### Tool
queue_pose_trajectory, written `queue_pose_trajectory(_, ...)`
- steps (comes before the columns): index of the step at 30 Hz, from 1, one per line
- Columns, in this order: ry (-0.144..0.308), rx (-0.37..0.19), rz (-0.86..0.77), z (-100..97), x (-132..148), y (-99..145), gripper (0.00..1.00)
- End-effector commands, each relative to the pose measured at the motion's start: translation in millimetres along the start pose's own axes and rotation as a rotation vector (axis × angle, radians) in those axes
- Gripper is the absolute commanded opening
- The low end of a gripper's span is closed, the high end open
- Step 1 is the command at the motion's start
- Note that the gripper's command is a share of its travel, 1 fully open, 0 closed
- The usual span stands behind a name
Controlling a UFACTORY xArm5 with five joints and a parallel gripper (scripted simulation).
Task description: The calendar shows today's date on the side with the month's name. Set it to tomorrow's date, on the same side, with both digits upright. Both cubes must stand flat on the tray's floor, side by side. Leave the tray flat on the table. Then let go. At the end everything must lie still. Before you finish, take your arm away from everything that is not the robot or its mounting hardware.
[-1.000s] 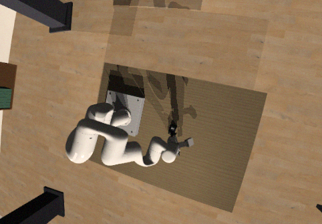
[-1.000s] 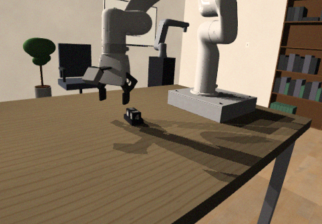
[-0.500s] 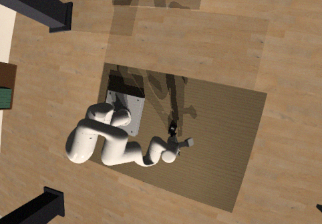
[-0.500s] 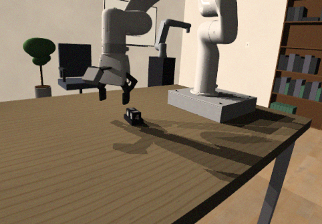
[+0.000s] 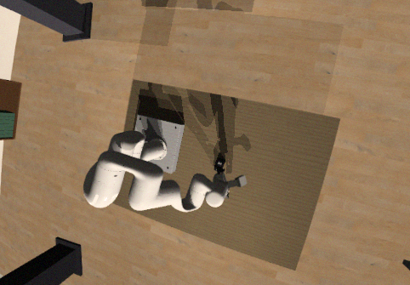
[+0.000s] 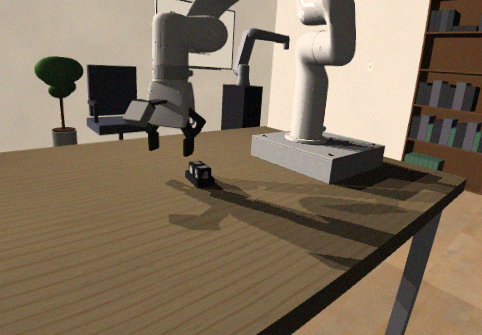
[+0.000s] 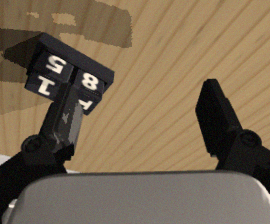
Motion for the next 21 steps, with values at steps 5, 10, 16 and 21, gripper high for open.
queue_pose_trajectory(5,0.001,0.003,0.001,-1.1,0,-1,1.00)
queue_pose_trajectory(10,0.001,0.003,0.046,-1.1,0,0,1.00)
queue_pose_trajectory(16,0.001,0.003,0.238,-1.1,0,4,1.00)
queue_pose_trajectory(21,0.001,0.003,0.262,-1.1,-3,18,1.00)
Point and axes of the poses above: the point where the finger pads meet when closed, its own z axis out along the fingers, its own x axis across the jaws, y = z × x, the point moved 10 cm from there along -z, back along the fingers, and after that the axes turned 13 degrees about z, right-handed, at the moved point
